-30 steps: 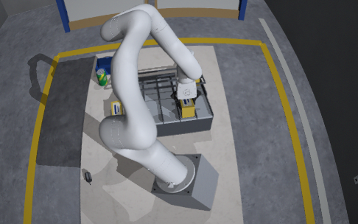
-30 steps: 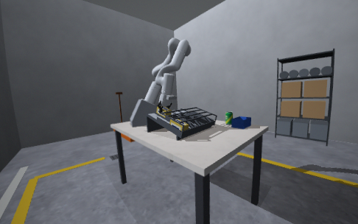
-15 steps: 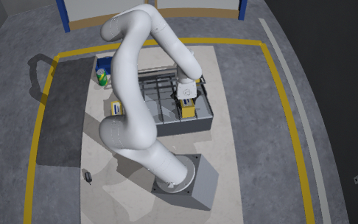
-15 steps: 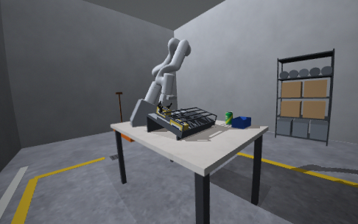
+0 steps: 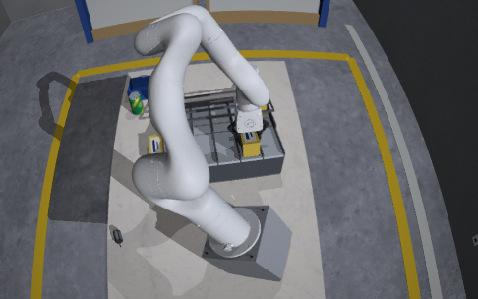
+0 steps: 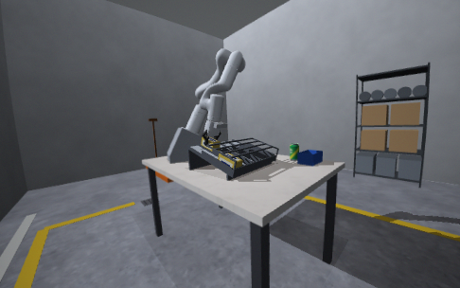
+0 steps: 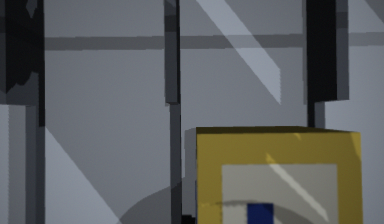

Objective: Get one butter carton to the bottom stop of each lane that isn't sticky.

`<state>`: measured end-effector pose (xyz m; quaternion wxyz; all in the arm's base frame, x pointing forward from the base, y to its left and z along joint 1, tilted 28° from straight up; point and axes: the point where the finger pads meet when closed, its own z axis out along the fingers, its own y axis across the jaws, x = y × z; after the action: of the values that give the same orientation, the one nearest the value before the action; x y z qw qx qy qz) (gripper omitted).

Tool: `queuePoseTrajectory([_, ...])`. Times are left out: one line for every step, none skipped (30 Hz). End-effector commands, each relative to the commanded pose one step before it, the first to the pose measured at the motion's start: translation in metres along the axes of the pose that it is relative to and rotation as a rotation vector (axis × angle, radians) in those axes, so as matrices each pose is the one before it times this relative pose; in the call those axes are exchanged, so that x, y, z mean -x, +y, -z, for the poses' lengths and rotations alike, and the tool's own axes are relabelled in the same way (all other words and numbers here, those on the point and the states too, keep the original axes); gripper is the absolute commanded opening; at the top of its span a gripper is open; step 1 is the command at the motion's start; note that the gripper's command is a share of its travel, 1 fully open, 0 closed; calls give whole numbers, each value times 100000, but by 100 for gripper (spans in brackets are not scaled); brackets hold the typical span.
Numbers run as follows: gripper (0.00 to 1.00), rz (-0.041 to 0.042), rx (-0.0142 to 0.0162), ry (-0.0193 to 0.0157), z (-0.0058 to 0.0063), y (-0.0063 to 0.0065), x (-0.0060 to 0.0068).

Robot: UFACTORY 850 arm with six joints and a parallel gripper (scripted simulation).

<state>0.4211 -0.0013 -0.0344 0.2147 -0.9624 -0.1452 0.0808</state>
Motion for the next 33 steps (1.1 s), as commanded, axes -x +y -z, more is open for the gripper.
queuePoseTrajectory([77,10,68,127,64,31,-51])
queuePoseTrajectory([77,0,0,0,0,0,0])
queuePoseTrajectory([77,0,0,0,0,0,0])
queuePoseTrajectory([77,0,0,0,0,0,0])
queuePoseTrajectory([77,0,0,0,0,0,0])
queuePoseTrajectory([77,0,0,0,0,0,0])
queuePoseTrajectory([77,0,0,0,0,0,0])
queuePoseTrajectory([77,0,0,0,0,0,0])
queuePoseTrajectory([77,0,0,0,0,0,0])
queuePoseTrajectory([77,0,0,0,0,0,0])
queuePoseTrajectory([78,0,0,0,0,0,0])
queuePoseTrajectory([78,0,0,0,0,0,0])
queuePoseTrajectory([78,0,0,0,0,0,0])
queuePoseTrajectory([78,0,0,0,0,0,0])
queuePoseTrajectory([78,0,0,0,0,0,0])
queuePoseTrajectory([78,0,0,0,0,0,0])
queuePoseTrajectory([78,0,0,0,0,0,0])
queuePoseTrajectory([78,0,0,0,0,0,0])
queuePoseTrajectory([78,0,0,0,0,0,0])
queuePoseTrajectory([78,0,0,0,0,0,0])
queuePoseTrajectory([78,0,0,0,0,0,0])
queuePoseTrajectory([78,0,0,0,0,0,0])
queuePoseTrajectory([78,0,0,0,0,0,0])
queuePoseTrajectory([78,0,0,0,0,0,0])
queuePoseTrajectory([78,0,0,0,0,0,0])
queuePoseTrajectory([78,0,0,0,0,0,0])
queuePoseTrajectory([78,0,0,0,0,0,0])
queuePoseTrajectory([80,0,0,0,0,0,0])
queuePoseTrajectory([80,0,0,0,0,0,0])
queuePoseTrajectory([80,0,0,0,0,0,0])
queuePoseTrajectory([80,0,0,0,0,0,0])
queuePoseTrajectory([80,0,0,0,0,0,0])
queuePoseTrajectory([80,0,0,0,0,0,0])
